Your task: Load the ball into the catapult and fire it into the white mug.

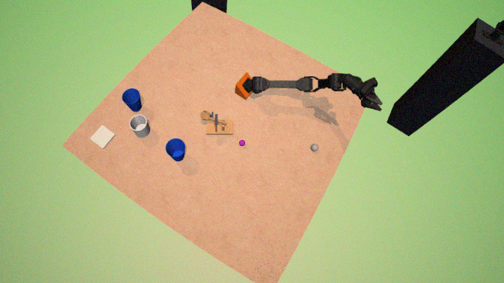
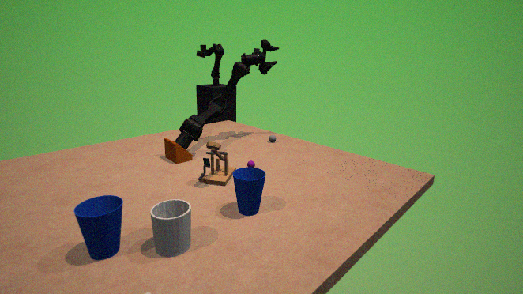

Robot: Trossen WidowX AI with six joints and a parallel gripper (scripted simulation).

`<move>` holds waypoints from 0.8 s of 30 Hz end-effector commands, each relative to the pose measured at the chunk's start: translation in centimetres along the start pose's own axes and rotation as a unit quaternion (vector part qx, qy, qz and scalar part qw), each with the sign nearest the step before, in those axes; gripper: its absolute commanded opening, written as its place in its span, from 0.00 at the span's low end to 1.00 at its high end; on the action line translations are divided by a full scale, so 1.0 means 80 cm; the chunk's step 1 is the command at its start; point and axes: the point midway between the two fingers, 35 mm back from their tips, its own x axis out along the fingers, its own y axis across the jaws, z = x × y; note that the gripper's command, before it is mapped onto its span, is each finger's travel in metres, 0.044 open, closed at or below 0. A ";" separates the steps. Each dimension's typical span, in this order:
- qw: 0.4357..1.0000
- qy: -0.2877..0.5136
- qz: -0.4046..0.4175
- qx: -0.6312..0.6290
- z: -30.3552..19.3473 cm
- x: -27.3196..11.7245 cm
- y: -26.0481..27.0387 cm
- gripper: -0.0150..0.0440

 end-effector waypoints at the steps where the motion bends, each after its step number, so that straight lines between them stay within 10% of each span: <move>1: 1.000 0.000 -0.001 0.001 0.000 0.000 -0.001 0.98; 24: 0.950 0.128 -0.239 0.157 -0.167 -0.061 -0.246 1.00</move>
